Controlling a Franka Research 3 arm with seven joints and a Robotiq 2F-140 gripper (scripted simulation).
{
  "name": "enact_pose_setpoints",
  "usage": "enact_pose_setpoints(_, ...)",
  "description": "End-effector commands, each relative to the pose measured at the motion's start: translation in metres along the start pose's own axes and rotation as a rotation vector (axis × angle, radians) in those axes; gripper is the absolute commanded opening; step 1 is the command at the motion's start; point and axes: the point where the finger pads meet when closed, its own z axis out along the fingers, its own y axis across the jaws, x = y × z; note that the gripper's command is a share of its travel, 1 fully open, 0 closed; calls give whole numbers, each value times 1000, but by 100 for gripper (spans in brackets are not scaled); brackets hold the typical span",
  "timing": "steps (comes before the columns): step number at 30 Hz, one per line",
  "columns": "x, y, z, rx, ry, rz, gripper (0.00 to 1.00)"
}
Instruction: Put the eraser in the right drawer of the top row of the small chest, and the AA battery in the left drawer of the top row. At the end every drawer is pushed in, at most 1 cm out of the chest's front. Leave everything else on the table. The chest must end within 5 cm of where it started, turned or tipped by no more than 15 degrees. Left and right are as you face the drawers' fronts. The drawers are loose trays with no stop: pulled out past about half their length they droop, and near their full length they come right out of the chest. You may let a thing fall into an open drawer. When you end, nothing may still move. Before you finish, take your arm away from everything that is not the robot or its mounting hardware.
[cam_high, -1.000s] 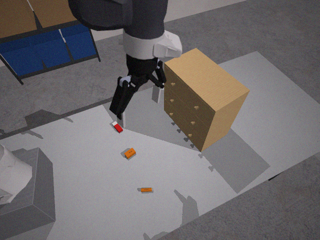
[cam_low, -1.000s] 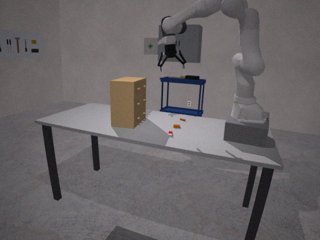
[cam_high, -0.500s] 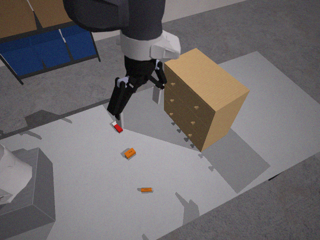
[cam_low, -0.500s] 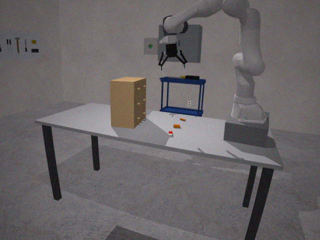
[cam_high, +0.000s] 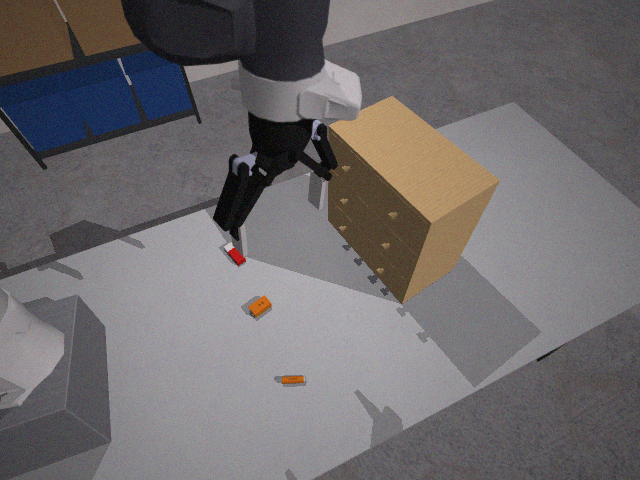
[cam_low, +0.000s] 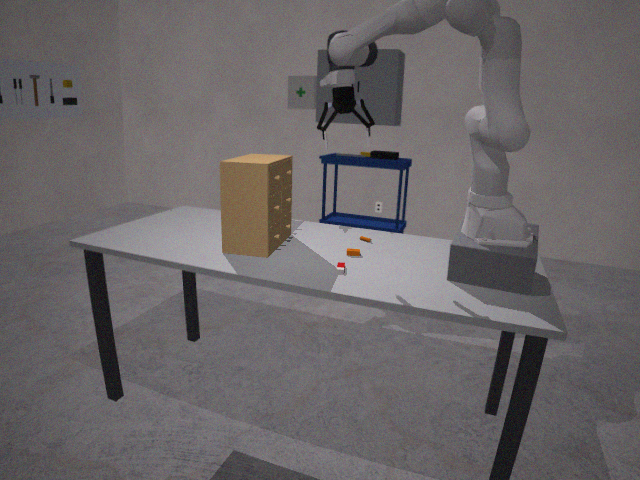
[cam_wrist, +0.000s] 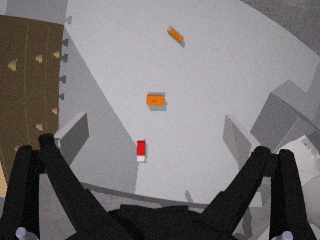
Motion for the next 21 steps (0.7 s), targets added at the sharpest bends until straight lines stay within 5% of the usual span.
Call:
enact_pose_setpoints(1,1,0,0,1,4,13,100)
enact_pose_setpoints(3,8,5,-4,28,4,80,100)
enact_pose_setpoints(21,8,5,-4,28,4,80,100)
